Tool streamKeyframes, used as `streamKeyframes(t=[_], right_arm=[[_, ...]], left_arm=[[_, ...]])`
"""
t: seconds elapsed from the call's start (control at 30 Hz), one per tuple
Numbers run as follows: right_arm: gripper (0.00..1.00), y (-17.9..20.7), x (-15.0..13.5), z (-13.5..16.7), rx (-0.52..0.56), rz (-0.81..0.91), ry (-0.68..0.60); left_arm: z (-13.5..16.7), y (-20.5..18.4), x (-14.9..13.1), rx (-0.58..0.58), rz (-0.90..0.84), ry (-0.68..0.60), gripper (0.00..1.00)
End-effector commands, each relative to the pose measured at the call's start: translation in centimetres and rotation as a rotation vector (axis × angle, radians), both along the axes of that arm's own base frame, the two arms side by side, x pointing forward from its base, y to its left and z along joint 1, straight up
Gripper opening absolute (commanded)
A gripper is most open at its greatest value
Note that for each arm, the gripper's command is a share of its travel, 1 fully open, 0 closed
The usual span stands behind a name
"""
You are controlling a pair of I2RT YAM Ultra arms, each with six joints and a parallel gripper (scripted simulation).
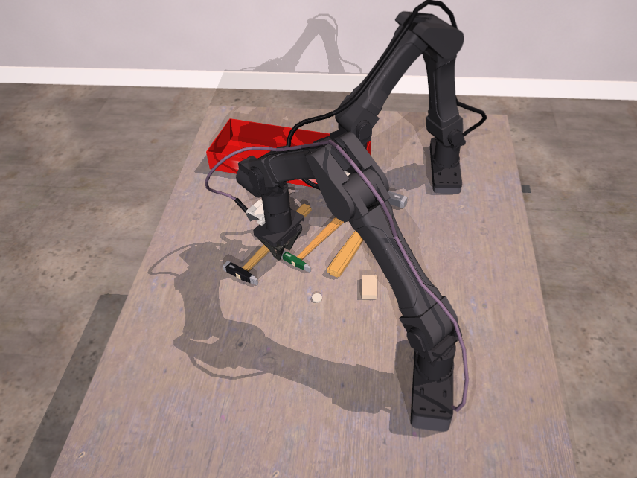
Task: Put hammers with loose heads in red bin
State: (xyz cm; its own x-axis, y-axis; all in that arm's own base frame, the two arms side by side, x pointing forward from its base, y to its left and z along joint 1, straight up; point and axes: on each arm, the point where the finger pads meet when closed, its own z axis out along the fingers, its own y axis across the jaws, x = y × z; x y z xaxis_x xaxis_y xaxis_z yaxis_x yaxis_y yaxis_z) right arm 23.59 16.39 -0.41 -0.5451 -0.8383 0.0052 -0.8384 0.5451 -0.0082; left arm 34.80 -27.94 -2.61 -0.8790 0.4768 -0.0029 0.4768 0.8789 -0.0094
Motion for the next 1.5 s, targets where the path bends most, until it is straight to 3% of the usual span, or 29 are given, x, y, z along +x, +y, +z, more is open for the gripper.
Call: streamKeyframes(t=[0.0, 0.27, 0.33, 0.47, 0.5, 0.53, 1.17, 1.2, 1.23, 1.47], right_arm=[[0.30, 0.0, 0.2, 0.1, 0.020, 0.004, -0.012], [0.19, 0.2, 0.1, 0.2, 0.016, 0.003, -0.006], [0.00, 0.0, 0.2, 0.2, 0.022, 0.004, -0.015], [0.00, 0.0, 0.2, 0.2, 0.022, 0.001, -0.015], [0.11, 0.0, 0.2, 0.2, 0.022, 0.001, -0.015], [0.18, 0.0, 0.2, 0.2, 0.022, 0.001, -0.015], [0.18, 0.1, 0.1, 0.2, 0.016, 0.003, -0.006], [0.18, 0.1, 0.1, 0.2, 0.016, 0.003, -0.006], [0.18, 0.1, 0.1, 0.2, 0.016, 0.003, -0.006], [0.18, -1.4, -1.1, -0.2, -0.036, -0.005, 0.037]], left_arm=[[0.4, 0.0, 0.4, -0.002, 0.001, -0.016, 0.38], [0.4, 0.0, 0.4, -0.002, 0.001, -0.016, 0.38], [0.4, 0.0, 0.4, -0.002, 0.001, -0.016, 0.38], [0.4, 0.0, 0.4, -0.002, 0.001, -0.016, 0.38], [0.4, 0.0, 0.4, -0.002, 0.001, -0.016, 0.38], [0.4, 0.0, 0.4, -0.002, 0.001, -0.016, 0.29], [0.1, 0.0, 0.3, 0.003, 0.001, -0.010, 0.08], [0.1, 0.0, 0.3, 0.003, 0.001, -0.010, 0.00], [0.4, -0.1, 0.4, -0.002, 0.001, -0.016, 0.08], [0.2, 0.7, 0.6, 0.032, 0.016, -0.017, 0.08]])
